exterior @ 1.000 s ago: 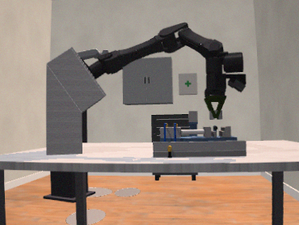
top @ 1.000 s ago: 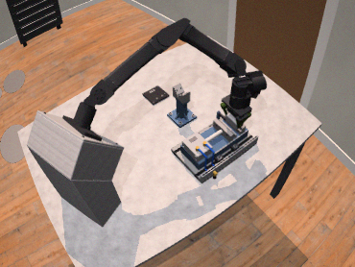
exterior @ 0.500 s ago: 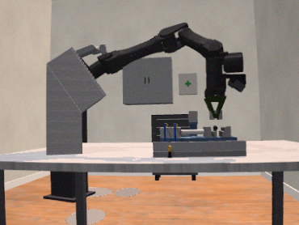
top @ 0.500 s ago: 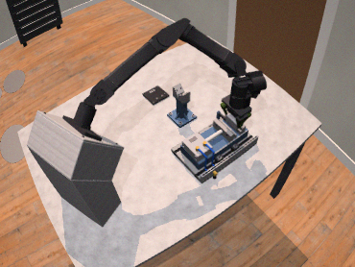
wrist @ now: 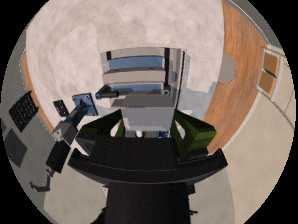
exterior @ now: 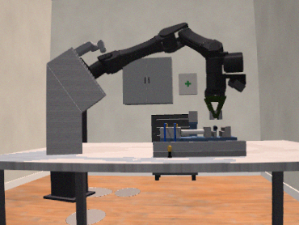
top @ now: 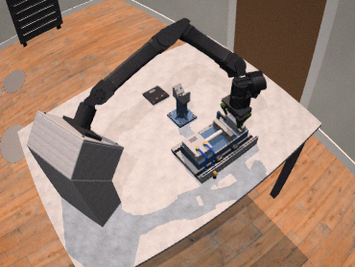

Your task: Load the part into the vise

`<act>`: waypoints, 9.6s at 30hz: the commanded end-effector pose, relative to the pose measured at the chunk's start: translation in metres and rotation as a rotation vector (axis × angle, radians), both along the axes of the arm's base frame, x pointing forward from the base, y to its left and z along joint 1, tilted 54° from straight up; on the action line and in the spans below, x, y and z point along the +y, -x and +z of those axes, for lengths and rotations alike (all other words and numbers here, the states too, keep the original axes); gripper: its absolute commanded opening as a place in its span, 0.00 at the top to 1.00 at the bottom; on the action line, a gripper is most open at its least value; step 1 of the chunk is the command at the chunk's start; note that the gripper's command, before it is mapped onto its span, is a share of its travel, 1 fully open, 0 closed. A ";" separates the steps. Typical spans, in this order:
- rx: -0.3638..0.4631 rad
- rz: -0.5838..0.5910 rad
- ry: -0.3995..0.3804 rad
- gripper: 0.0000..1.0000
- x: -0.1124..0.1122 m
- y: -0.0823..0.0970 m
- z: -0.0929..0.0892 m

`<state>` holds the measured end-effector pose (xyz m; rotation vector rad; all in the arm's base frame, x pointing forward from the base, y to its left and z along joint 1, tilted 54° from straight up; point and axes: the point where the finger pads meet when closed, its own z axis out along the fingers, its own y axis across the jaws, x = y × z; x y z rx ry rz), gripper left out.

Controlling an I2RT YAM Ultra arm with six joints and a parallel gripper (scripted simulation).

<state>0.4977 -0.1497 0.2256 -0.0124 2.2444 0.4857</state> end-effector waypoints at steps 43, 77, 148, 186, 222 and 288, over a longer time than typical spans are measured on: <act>-0.039 -0.023 0.026 1.00 -0.009 0.008 0.022; -0.051 -0.016 0.041 1.00 -0.008 0.008 0.033; -0.051 -0.017 0.040 1.00 -0.008 0.009 0.036; -0.056 -0.007 0.050 1.00 -0.007 0.009 0.038; -0.059 -0.004 0.055 1.00 -0.008 0.008 0.045; -0.057 -0.004 0.055 1.00 -0.009 0.006 0.046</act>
